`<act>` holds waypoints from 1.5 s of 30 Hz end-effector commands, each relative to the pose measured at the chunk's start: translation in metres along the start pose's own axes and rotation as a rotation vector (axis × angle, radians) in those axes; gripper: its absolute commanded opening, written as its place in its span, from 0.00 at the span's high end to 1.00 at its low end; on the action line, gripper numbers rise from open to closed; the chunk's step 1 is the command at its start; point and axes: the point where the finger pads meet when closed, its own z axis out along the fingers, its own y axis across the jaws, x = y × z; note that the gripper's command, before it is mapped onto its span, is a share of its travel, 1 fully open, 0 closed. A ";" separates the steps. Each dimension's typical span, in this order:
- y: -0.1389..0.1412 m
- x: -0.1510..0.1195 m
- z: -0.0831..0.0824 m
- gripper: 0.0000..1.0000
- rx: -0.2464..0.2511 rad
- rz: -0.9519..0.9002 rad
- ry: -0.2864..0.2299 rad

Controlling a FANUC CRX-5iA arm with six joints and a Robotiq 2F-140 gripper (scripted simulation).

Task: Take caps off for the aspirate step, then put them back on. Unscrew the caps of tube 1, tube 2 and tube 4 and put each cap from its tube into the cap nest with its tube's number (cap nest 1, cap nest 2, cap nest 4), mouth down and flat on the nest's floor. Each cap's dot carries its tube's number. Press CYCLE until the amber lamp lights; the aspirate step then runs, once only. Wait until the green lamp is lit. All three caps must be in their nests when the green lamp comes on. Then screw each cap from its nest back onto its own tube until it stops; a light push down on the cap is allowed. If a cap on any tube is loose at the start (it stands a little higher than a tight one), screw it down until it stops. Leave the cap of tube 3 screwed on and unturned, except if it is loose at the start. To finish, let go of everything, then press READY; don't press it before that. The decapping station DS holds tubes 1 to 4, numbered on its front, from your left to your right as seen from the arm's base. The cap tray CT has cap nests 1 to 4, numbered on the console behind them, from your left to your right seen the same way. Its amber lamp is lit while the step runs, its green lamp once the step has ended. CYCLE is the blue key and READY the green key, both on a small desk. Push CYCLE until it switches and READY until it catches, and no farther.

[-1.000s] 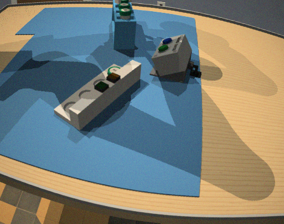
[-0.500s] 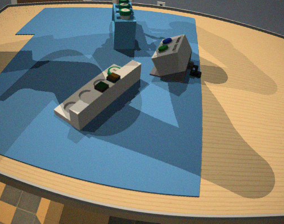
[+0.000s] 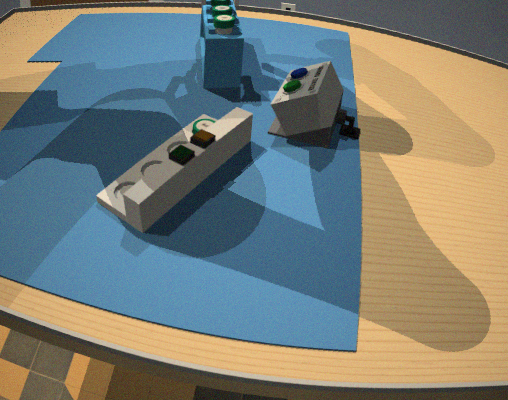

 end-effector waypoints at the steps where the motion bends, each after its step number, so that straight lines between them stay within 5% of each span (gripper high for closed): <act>1: 0.000 0.000 0.000 0.65 0.023 0.230 0.038; 6: 0.000 0.000 0.000 0.65 0.027 0.443 0.035; 13: 0.000 0.000 0.000 0.65 0.027 0.443 0.035; 14: 0.000 0.000 0.000 1.00 0.027 0.443 0.035; 28: 0.000 0.000 0.000 1.00 0.027 0.443 0.035; 45: 0.000 0.000 0.000 1.00 0.012 -0.306 0.043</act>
